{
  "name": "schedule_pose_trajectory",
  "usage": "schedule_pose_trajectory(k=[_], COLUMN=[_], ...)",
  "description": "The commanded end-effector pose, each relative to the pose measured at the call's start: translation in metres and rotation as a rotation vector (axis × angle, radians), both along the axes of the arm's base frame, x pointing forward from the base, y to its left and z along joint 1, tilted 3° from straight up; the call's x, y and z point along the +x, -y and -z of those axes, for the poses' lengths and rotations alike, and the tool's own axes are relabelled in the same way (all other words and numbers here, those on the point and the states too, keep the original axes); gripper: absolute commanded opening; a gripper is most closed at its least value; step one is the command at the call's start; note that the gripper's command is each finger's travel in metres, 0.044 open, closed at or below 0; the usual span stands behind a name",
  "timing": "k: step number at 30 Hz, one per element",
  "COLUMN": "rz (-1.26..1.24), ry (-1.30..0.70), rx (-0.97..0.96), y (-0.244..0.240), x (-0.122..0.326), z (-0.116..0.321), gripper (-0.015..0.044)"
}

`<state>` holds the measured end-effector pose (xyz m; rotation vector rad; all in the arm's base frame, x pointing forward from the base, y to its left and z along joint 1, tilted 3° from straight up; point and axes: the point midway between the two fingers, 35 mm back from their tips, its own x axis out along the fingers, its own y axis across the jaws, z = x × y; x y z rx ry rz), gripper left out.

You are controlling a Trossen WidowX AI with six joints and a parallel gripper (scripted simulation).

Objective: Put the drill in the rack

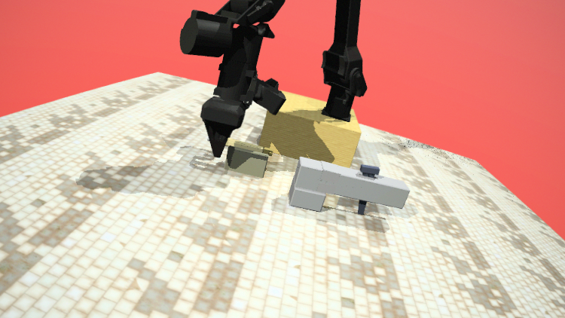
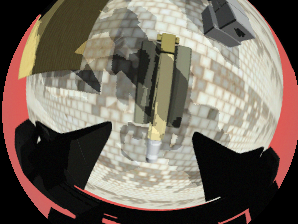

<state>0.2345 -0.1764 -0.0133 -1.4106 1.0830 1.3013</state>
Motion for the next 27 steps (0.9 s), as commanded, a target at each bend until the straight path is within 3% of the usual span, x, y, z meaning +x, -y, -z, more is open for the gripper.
schedule_pose_trajectory(k=[1, 10, 14, 20, 27], rz=[-0.004, -0.004, -0.015, -0.163, -0.384], ry=[0.005, 0.005, 0.046, 0.409, 0.841], rx=[-0.004, -0.004, 0.03, 0.323, 0.67], y=[0.0, 0.0, -0.007, -0.07, -0.14], x=[0.0, -0.001, 0.004, 0.045, 0.061], z=[-0.018, -0.057, -0.054, -0.102, -0.192], gripper=[0.044, 0.044, 0.044, 0.044, 0.044])
